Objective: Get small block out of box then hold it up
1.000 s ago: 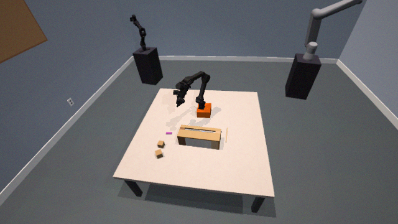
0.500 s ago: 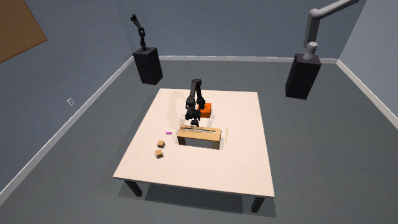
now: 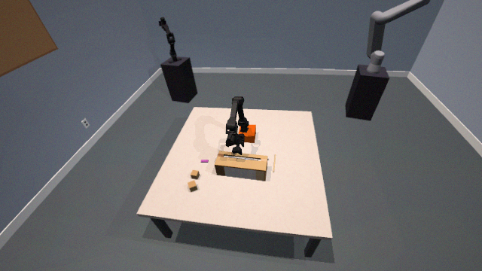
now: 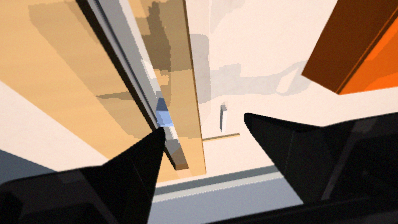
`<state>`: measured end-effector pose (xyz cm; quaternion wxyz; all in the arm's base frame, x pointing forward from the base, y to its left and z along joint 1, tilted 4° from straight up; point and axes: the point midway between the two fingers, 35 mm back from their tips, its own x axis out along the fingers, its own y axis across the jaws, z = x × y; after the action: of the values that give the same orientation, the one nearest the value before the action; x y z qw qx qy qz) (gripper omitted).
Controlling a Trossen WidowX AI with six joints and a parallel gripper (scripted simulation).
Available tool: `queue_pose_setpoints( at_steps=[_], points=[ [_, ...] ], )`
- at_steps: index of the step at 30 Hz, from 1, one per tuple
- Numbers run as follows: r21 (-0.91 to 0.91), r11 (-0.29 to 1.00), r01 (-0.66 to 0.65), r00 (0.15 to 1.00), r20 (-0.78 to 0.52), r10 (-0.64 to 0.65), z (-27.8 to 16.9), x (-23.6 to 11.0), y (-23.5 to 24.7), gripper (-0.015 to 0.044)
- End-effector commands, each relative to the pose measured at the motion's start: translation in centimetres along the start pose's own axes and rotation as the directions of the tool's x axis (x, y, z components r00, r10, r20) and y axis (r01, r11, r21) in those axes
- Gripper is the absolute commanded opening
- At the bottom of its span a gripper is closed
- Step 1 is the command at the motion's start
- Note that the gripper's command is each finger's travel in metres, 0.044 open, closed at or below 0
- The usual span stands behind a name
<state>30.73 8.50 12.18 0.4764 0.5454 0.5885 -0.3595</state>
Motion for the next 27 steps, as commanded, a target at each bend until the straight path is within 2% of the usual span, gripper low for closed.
queue_pose_setpoints(
  at_steps=[1, 27],
  points=[
    [0.006, 1.000, 0.007, 1.000, -0.005, -0.007, 0.2, 0.8, 0.0, 0.0400],
    [0.006, 1.000, 0.007, 1.000, -0.005, -0.007, 1.8, 4.7, 0.1, 0.0400]
  ],
)
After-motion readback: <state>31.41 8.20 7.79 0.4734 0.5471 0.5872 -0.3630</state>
